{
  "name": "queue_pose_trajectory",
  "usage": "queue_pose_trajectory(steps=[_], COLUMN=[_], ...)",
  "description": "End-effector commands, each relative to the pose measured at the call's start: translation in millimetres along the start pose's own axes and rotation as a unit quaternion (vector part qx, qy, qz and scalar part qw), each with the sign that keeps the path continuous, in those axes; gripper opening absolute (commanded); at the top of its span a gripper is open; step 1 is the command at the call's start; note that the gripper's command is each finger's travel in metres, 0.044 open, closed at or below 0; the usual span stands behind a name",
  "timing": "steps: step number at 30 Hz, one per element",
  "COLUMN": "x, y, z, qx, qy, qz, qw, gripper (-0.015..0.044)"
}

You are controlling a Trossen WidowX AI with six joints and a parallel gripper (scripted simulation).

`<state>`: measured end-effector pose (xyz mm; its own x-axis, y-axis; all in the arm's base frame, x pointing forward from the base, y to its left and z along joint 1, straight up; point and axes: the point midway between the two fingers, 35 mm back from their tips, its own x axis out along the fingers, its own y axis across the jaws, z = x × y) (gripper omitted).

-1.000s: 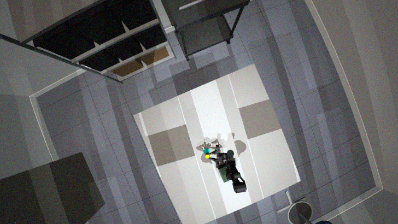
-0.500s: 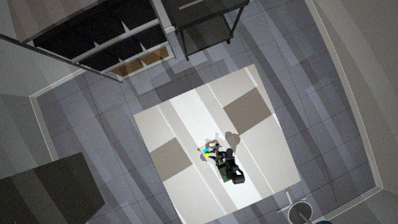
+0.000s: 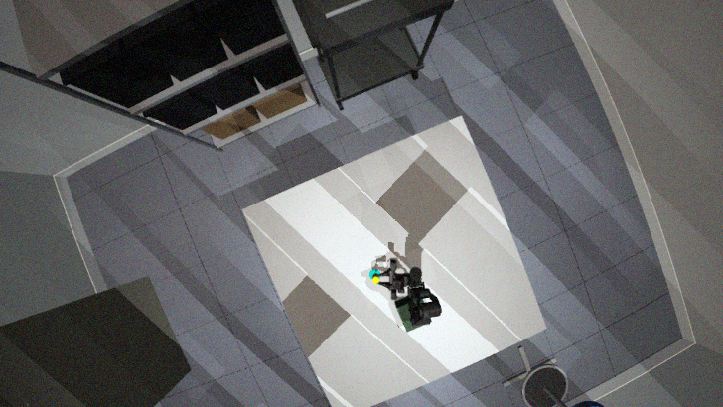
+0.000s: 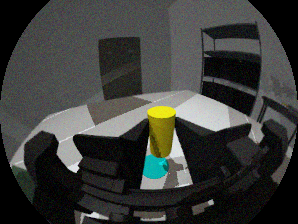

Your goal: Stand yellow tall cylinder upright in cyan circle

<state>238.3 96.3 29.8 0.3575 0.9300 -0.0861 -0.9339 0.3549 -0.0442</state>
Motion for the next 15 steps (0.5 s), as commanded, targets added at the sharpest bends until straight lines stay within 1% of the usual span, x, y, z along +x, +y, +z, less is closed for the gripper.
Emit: queue_pose_trajectory(steps=[1, 15], x=[0.7, 2.2], y=[0.8, 7.5], z=[-5.1, -29.9], qx=[-0.006, -0.014], qy=[-0.001, 0.000], qz=[0.002, 0.003], qw=[1.000, 1.000], gripper=[0.0105, 0.0105])
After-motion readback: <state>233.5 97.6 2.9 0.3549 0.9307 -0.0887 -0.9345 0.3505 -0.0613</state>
